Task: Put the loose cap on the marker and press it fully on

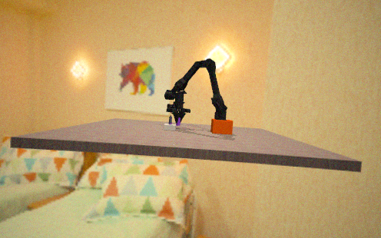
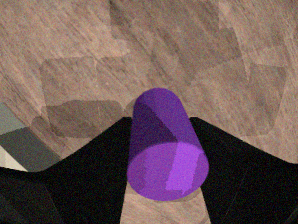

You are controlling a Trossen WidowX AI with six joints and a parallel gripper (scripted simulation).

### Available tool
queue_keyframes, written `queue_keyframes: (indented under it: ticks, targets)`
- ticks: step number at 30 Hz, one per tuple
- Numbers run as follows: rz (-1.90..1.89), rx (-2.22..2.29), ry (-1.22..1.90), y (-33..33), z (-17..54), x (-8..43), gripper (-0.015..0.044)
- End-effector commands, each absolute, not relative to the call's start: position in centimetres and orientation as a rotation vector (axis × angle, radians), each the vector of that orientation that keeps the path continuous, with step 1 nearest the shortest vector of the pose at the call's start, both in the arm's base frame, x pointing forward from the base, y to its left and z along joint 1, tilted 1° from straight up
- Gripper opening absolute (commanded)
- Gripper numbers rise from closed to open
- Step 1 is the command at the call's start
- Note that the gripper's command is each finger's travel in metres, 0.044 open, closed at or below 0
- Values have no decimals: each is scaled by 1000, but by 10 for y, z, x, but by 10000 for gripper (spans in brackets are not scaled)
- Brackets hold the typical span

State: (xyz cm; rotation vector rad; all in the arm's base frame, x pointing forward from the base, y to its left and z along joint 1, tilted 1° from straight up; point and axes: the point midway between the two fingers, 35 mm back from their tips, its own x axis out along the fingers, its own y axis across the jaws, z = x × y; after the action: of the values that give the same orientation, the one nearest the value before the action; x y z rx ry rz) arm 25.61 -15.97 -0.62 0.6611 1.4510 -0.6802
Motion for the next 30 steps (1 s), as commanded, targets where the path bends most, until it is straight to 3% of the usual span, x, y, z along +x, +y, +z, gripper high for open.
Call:
queue_keyframes:
  ticks: [1, 30]
  targets:
    - [-675, 655, 1435, -161, 13, 259, 0]
    - [-654, 632, 1429, -116, 54, 290, 0]
